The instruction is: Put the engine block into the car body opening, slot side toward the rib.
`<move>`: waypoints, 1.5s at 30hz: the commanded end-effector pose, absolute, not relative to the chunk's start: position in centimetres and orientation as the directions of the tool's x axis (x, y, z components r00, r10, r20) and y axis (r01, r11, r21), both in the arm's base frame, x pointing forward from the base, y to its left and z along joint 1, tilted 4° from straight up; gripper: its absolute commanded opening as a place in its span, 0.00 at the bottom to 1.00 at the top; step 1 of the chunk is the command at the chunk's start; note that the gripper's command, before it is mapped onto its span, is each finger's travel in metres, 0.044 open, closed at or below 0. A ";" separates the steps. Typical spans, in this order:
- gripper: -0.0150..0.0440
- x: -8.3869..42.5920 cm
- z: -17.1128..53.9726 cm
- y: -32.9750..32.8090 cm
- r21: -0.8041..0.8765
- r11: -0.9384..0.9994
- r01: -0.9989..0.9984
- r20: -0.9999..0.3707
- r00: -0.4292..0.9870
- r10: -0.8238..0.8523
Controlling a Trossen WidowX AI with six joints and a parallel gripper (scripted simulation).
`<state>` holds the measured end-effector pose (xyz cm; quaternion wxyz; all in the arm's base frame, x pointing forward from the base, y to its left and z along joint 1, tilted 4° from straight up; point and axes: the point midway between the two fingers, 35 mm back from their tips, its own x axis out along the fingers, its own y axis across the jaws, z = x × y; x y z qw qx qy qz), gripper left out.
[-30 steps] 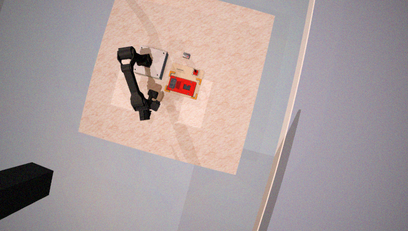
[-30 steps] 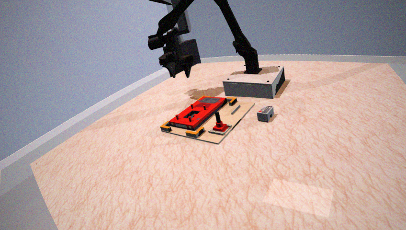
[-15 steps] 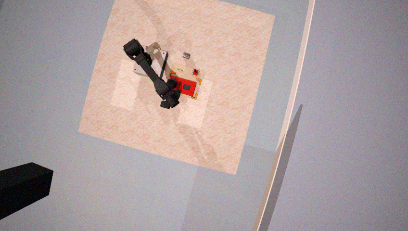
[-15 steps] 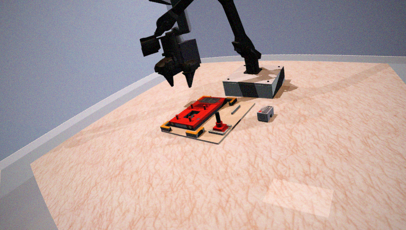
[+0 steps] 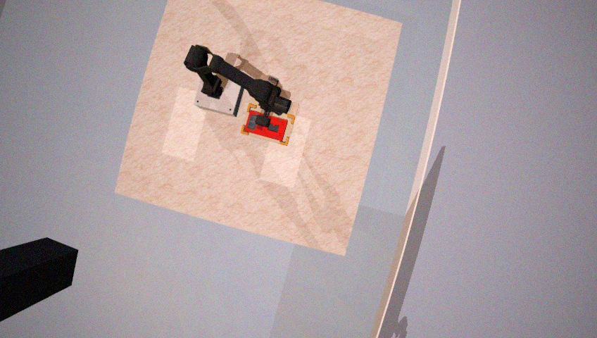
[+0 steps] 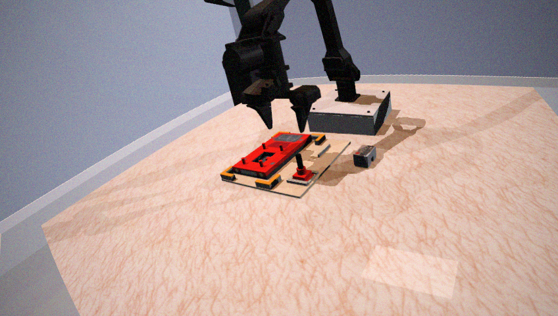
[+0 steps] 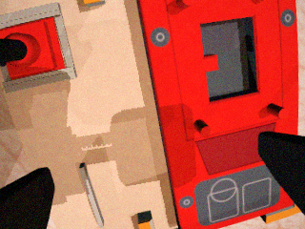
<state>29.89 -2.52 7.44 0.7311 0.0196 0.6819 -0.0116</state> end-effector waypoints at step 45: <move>1.00 25.6 1.4 14.6 0.052 0.997 0.061 -0.996 0.074 0.048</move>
